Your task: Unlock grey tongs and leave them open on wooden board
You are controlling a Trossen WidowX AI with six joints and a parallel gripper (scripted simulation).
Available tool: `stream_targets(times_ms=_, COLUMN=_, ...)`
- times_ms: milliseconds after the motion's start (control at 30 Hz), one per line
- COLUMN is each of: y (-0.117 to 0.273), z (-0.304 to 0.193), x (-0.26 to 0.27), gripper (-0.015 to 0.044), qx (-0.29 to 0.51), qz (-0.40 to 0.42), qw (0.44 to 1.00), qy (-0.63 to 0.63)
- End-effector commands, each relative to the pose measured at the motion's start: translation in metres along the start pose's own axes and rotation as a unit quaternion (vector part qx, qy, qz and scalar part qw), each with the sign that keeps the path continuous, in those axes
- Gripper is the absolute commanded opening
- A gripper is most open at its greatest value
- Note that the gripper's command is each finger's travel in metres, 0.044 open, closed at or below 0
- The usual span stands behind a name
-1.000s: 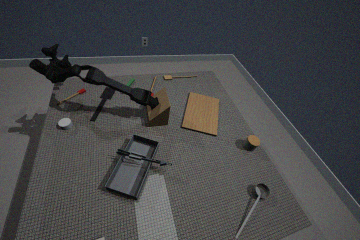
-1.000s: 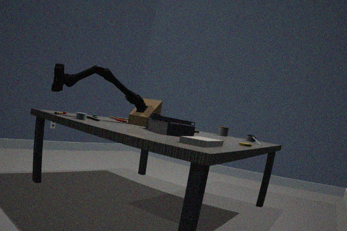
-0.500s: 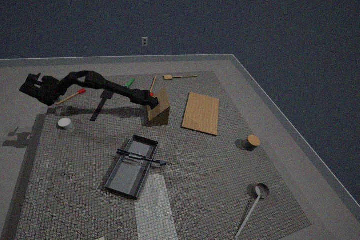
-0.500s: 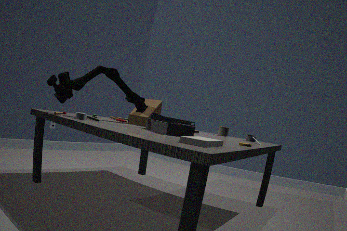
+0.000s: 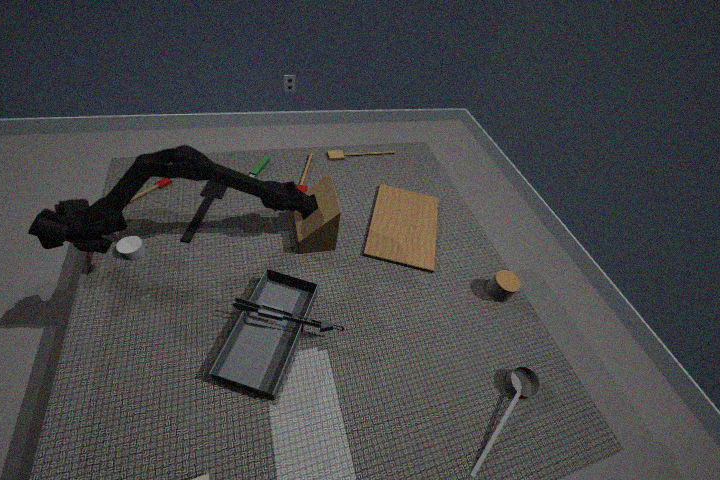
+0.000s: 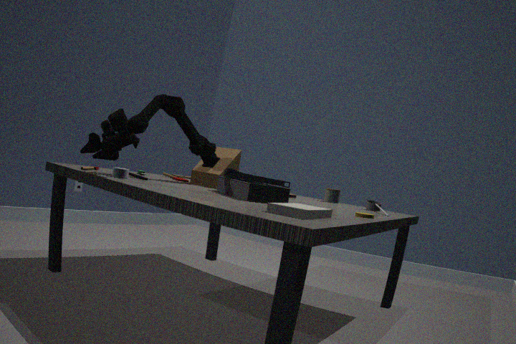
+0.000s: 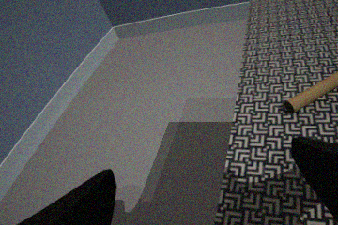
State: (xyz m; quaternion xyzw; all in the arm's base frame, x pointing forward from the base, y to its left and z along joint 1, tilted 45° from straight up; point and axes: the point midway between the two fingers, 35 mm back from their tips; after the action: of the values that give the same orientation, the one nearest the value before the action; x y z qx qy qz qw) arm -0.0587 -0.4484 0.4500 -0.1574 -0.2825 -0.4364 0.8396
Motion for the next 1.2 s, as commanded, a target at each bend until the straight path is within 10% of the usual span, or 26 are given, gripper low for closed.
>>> stream_targets(times_ms=0, y=0.041, z=-0.027, x=0.022, gripper=0.0440, qx=0.056, qz=0.061, qw=0.994, qy=0.066)
stream_targets(times_ms=567, y=0.256, z=-0.156, x=0.037, gripper=0.0440, qx=0.184, qz=0.340, qw=0.795, qy=0.468)
stream_targets(times_ms=1033, y=0.439, z=-0.197, x=-0.050, gripper=0.0440, qx=0.101, qz=0.546, qw=0.436, qy=0.708)
stream_targets(times_ms=1167, y=0.455, z=-0.198, x=-0.059, gripper=0.0440, qx=0.109, qz=0.565, qw=0.428, qy=0.697)
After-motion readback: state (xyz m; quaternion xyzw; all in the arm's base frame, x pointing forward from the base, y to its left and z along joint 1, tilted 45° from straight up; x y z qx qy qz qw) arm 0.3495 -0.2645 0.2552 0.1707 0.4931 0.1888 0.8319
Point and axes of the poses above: the point midway between the two fingers, 35 mm back from their tips, its own y axis back along the fingers, its own x axis across the jaws, z = x × y, and after that the axes turned 13 degrees about y, right-handed
